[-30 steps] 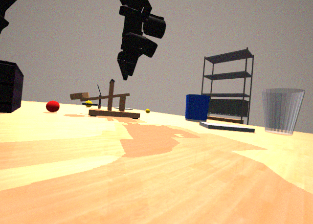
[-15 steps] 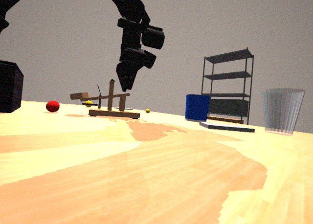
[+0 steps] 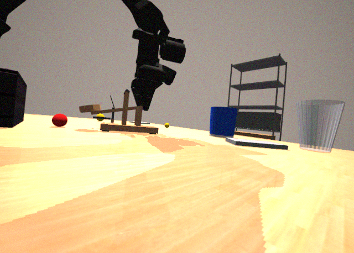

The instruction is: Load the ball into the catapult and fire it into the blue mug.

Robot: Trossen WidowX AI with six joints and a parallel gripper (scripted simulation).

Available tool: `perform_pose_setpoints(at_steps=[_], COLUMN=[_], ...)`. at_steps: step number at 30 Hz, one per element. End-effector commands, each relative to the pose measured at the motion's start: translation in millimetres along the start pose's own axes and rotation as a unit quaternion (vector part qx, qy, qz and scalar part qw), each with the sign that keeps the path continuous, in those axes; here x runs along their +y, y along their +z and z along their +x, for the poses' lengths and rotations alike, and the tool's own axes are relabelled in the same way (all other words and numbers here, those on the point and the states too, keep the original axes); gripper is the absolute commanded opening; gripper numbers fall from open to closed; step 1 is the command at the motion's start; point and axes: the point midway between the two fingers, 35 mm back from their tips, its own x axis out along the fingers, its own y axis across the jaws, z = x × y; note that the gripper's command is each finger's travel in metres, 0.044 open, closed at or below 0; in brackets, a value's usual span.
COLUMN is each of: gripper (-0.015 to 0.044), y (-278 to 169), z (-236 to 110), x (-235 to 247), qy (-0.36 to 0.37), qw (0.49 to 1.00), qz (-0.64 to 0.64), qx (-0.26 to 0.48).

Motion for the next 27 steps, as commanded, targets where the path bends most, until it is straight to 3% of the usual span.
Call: perform_pose_setpoints(at_steps=[1, 17, 27], gripper=[0.044, 0.044, 0.0177], y=[-2, -3, -2], z=[9, 29, 26], x=[0, 0, 0], qy=[-0.001, -0.001, 0.0], qw=[1.0, 1.0, 1.0], qz=[0.003, 0.003, 0.0], qx=[0.003, 0.004, 0.002])
